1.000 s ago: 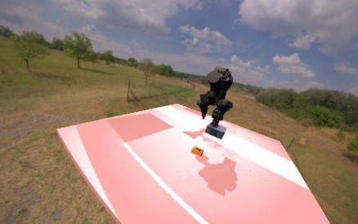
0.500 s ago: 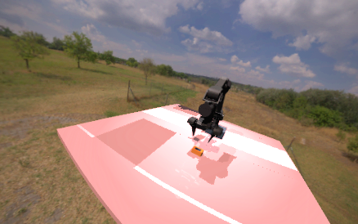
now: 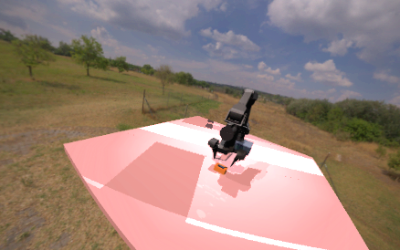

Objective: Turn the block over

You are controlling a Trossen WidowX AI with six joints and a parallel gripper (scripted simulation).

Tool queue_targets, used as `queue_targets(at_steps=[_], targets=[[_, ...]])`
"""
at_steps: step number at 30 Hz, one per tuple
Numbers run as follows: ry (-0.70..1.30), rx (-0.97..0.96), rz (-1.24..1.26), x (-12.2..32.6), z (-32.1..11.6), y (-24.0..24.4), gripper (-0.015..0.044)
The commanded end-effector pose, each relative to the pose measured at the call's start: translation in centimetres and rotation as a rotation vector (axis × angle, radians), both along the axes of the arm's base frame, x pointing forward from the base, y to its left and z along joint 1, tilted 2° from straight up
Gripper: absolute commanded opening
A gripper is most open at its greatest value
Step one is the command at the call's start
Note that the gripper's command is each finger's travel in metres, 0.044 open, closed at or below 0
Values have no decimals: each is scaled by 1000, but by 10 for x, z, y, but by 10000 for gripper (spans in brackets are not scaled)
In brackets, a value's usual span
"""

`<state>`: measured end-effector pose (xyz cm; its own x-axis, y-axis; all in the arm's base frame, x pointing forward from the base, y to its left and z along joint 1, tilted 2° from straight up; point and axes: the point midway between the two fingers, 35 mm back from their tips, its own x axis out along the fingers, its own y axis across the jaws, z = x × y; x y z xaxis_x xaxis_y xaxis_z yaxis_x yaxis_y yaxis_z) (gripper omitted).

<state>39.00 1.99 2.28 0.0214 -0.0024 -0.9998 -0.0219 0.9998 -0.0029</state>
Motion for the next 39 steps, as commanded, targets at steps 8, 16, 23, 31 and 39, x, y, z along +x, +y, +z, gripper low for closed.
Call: queue_targets(at_steps=[8,16,23,31,39], targets=[[23,-6,2,-4,-14,-1,440],[23,-6,2,-4,-27,-1,440],[23,-6,2,-4,-38,-1,440],[23,-6,2,-4,-42,-1,440],[23,-6,2,-4,-42,-1,276]])
